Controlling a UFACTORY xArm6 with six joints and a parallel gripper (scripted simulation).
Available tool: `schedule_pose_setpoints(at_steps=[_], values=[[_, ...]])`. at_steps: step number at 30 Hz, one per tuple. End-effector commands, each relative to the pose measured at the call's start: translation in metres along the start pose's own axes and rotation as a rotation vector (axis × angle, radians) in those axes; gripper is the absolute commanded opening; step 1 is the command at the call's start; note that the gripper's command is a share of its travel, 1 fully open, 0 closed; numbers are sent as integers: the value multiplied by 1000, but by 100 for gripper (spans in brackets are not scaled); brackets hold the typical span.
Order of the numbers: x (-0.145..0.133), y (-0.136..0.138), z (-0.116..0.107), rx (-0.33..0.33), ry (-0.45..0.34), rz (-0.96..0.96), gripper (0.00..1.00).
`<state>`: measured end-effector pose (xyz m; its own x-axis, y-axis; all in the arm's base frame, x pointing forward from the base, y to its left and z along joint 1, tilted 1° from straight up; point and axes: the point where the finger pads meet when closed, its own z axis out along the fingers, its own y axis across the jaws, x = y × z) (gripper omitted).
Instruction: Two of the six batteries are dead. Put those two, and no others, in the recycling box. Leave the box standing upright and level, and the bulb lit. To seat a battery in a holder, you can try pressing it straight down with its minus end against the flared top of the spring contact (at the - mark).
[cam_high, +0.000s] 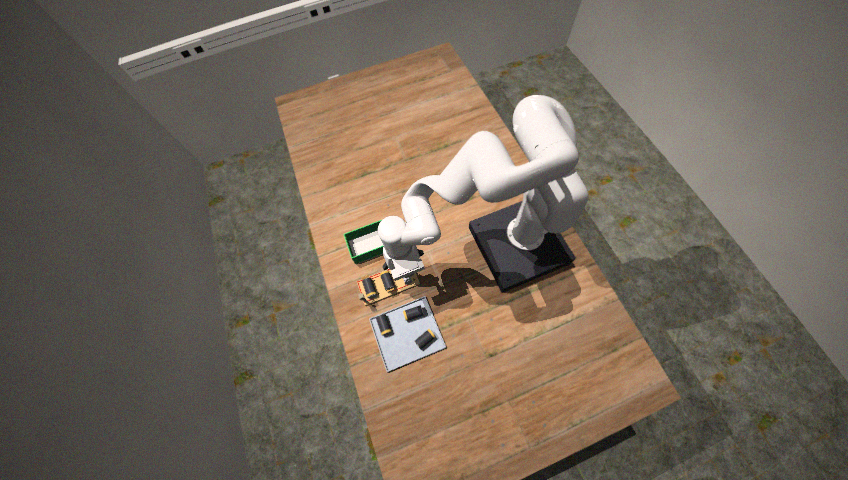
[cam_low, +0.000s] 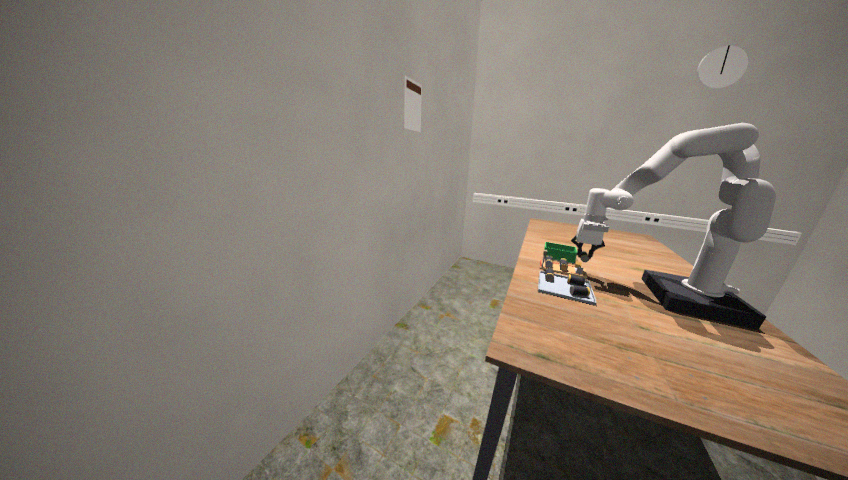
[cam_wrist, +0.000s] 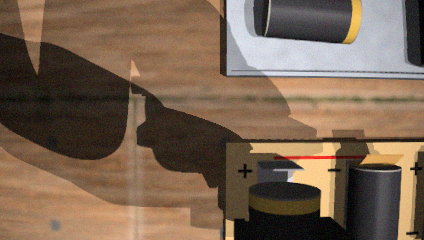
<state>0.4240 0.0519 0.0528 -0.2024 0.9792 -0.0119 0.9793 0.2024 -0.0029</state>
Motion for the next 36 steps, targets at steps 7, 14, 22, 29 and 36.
schedule_pose_setpoints(at_steps=[7, 14, 22, 29, 36], values=[[-1, 8, 8, -16, -1, 0, 28], [-1, 9, 8, -16, -1, 0, 28], [-1, 10, 8, -16, -1, 0, 28], [-1, 10, 8, -16, -1, 0, 28], [-1, 10, 21, -16, -1, 0, 28]])
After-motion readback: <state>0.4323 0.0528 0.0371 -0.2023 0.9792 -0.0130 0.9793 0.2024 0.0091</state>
